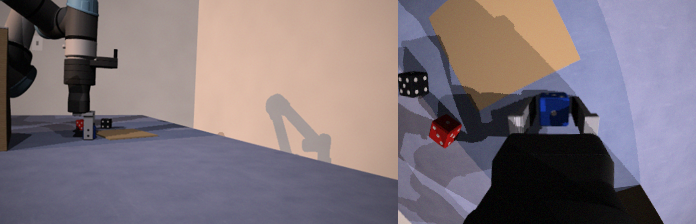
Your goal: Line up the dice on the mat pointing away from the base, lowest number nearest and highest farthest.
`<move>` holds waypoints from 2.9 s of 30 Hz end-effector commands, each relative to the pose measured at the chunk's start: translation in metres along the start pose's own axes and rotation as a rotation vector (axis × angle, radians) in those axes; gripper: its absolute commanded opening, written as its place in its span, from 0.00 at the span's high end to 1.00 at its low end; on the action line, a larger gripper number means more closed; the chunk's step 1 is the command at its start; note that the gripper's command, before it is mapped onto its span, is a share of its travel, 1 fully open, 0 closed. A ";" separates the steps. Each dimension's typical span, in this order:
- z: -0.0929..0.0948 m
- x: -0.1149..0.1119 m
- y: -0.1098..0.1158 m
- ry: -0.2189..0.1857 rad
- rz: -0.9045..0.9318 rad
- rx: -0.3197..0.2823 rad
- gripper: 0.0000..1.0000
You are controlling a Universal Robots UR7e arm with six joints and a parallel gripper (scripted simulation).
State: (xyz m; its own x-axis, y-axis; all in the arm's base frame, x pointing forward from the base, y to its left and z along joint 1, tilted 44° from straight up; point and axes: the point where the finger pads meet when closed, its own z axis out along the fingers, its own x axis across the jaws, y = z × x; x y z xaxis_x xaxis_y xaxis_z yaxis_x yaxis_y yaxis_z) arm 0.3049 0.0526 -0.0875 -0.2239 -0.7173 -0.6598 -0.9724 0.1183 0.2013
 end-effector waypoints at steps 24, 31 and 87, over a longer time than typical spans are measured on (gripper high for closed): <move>0.000 0.000 0.000 0.001 0.000 0.001 0.13; 0.000 0.000 0.000 0.001 0.000 0.001 0.43; -0.080 0.000 0.000 0.001 0.000 0.001 0.43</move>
State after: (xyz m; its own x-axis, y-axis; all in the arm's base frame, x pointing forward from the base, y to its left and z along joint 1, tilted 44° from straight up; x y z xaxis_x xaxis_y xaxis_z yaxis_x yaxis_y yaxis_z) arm 0.3096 0.0076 -0.0406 -0.2237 -0.7176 -0.6596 -0.9724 0.1184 0.2010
